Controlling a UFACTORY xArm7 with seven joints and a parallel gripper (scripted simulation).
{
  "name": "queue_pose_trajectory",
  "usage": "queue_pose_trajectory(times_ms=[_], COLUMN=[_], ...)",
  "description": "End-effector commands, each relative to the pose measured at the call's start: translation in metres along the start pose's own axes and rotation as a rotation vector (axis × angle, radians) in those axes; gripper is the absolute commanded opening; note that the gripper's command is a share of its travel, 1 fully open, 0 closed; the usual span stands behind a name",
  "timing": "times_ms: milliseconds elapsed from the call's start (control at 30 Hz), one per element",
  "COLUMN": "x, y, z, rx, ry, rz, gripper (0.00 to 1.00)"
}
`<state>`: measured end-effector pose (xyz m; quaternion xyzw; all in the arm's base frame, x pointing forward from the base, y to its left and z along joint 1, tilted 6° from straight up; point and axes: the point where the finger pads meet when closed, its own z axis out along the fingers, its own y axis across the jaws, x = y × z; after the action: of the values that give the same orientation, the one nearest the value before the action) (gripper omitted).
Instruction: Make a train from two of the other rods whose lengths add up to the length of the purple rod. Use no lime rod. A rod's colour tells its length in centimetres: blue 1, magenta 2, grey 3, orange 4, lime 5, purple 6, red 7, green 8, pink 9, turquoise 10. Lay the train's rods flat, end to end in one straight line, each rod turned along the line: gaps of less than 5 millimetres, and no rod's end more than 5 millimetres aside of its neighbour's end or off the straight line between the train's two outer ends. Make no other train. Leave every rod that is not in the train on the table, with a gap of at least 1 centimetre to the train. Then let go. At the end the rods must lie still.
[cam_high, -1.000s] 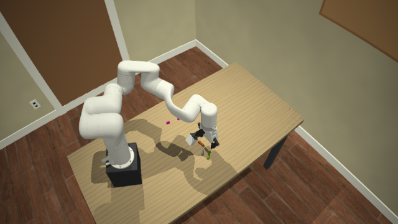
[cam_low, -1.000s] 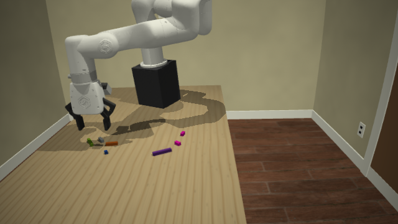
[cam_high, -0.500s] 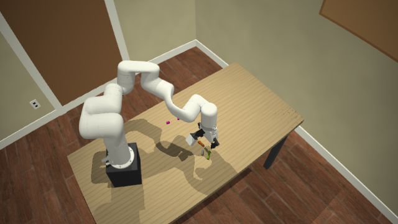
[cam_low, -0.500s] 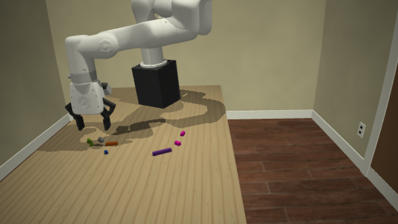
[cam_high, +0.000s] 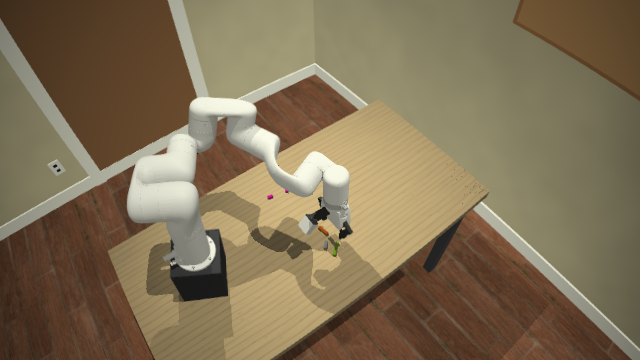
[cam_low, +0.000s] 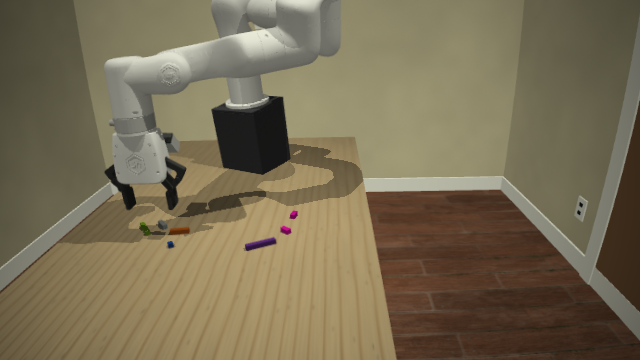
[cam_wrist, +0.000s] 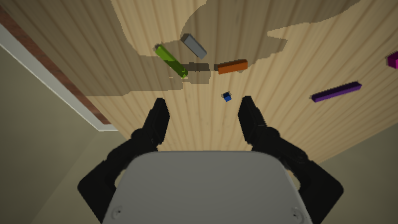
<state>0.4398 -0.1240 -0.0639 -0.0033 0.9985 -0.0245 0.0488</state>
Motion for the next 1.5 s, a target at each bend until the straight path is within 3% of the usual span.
queue_pose_trajectory(times_ms=[0, 600, 1333, 1467], x=[-0.001, -0.001, 0.0, 0.0], y=[0.0, -0.001, -0.04, -0.041], z=[-0.002, -0.002, -0.002, -0.002], rx=[0.001, 0.001, -0.001, -0.001], ry=[-0.004, -0.004, -0.004, -0.004], rz=[0.0, 0.013, 0.762, 0.785], gripper=[1.0, 1.0, 1.0, 1.0])
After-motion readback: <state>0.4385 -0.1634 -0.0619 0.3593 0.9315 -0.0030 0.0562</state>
